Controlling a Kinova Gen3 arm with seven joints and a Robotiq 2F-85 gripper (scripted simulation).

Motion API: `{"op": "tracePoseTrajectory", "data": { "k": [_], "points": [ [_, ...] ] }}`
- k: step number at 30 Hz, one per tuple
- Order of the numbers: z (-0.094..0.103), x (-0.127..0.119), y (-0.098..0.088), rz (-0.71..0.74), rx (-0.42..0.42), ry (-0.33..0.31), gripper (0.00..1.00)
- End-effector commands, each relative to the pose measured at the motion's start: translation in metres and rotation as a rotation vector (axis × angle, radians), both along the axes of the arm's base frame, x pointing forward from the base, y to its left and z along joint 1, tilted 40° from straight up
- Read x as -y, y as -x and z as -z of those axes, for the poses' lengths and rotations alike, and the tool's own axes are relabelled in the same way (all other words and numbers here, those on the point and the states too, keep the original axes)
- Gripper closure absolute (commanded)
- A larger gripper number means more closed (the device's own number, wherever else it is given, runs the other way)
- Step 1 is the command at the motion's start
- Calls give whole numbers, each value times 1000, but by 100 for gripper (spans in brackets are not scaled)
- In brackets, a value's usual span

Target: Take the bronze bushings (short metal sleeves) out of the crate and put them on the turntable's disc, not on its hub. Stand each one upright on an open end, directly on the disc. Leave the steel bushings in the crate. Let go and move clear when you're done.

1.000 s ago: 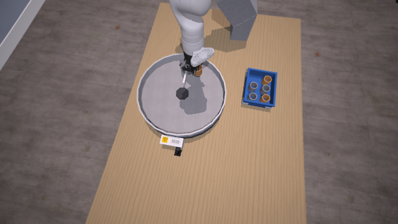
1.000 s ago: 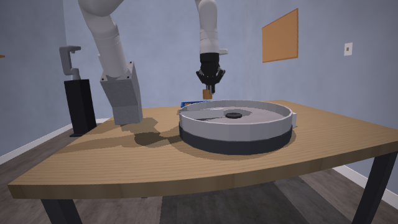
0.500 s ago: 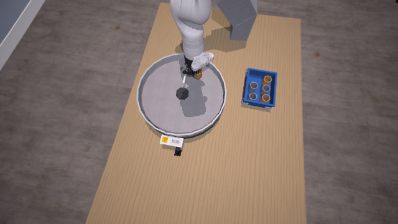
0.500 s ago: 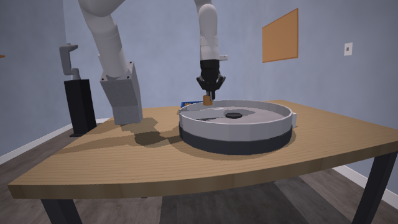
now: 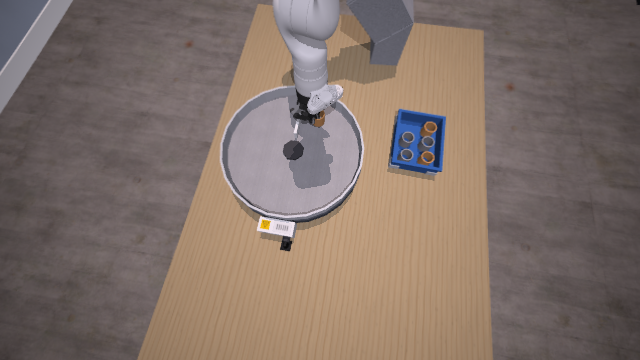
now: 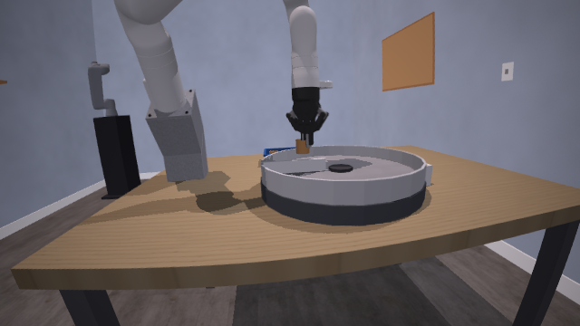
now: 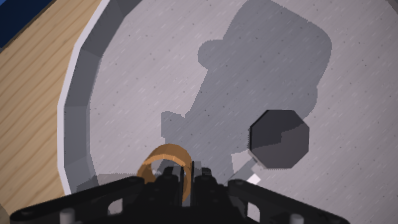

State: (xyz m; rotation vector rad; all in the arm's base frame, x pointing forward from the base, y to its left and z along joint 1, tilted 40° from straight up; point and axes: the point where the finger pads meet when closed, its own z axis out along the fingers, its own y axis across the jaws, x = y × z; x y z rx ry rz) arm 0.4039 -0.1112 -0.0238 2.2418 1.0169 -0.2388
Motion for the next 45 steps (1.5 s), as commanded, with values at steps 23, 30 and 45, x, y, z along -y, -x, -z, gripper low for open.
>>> {"op": "tracePoseTrajectory", "data": {
  "k": [23,30,45],
  "points": [
    [3,2,-1,-1,1,-1,100],
    [9,7,-2,-1,1,-1,100],
    [24,20,-4,-1,1,-1,100]
  ]
}}
